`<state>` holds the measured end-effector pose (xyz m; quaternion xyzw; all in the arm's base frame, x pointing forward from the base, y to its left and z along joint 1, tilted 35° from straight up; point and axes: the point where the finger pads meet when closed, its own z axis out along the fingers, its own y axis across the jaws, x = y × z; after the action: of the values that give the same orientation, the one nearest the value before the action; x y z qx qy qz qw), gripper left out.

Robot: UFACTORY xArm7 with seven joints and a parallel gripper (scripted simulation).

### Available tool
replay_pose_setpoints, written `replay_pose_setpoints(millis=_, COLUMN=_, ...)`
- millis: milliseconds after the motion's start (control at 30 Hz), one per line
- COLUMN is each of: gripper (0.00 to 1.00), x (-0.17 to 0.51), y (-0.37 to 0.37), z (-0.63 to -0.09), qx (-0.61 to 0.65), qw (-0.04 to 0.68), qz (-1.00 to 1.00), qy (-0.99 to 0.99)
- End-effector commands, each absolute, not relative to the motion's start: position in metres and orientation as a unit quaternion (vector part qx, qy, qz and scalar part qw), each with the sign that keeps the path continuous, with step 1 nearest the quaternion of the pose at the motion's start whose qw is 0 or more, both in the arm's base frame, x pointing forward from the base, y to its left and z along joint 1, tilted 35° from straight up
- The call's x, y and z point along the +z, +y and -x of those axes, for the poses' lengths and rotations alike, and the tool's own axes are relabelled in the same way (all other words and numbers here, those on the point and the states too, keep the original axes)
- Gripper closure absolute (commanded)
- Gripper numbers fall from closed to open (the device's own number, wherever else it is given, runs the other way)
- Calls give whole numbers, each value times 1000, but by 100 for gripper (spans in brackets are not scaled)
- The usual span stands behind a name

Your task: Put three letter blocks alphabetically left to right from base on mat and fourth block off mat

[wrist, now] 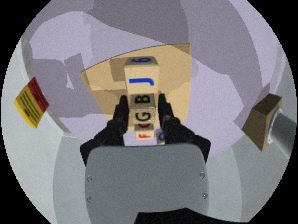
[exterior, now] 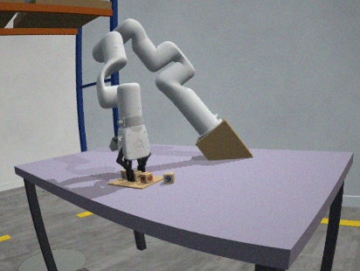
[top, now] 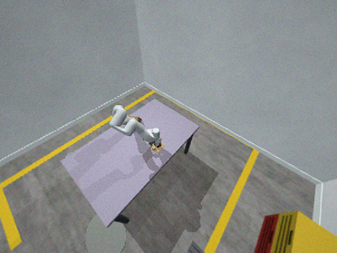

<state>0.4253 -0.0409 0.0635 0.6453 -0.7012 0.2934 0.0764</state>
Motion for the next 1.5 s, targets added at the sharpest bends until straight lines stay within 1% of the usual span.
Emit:
replay_pose_setpoints(millis=0, gripper=53, x=69, y=-36, z=-425, qx=294, qw=75, qz=-646, qy=-701)
replay_pose_setpoints(millis=600, gripper=53, x=130, y=1, z=-404, qx=294, qw=75, qz=-646, qy=-701)
replay_pose_setpoints(millis=900, gripper=53, x=137, y=6, z=-402, qx=294, qw=75, qz=-646, qy=-701)
replay_pose_setpoints(millis=933, gripper=0, x=137, y=6, z=-402, qx=294, qw=75, qz=-646, qy=-701)
replay_pose_setpoints(millis=1467, gripper=0, x=137, y=6, z=-402, qx=294, qw=75, qz=-646, qy=-701)
